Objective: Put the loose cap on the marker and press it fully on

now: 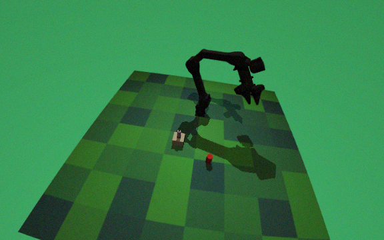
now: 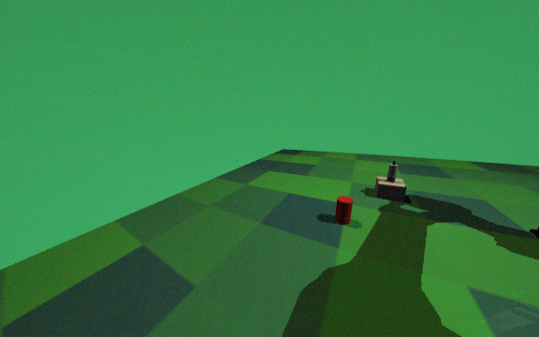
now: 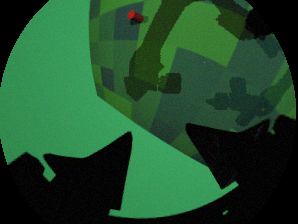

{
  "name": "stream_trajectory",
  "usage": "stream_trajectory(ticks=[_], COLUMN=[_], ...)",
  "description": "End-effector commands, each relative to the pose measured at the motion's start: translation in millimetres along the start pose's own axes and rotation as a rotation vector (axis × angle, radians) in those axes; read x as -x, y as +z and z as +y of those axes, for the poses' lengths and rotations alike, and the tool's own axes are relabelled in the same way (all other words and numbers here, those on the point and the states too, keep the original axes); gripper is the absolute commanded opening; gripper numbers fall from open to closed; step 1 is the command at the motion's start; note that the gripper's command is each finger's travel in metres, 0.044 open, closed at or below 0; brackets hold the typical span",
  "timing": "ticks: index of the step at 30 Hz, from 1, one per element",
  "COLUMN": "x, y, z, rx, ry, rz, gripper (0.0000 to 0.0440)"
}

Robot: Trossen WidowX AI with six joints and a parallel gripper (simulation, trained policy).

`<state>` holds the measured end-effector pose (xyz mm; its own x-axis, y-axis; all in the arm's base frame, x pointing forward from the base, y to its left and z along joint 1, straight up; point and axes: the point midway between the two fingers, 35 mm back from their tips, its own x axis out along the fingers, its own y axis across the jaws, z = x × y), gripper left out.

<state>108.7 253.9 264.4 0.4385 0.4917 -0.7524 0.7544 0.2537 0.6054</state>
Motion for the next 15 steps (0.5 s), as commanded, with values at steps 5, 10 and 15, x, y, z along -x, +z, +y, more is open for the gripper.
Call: stream_trajectory(ticks=[5, 10, 15], x=[-8, -14, -21], y=[5, 10, 15], z=[8, 14, 20], rx=[-0.046, -0.078, -0.111], ry=[-0.04, -0.066, -0.092], rz=[-0.043, -0.076, -0.107], gripper=[0.034, 0.034, 0.034])
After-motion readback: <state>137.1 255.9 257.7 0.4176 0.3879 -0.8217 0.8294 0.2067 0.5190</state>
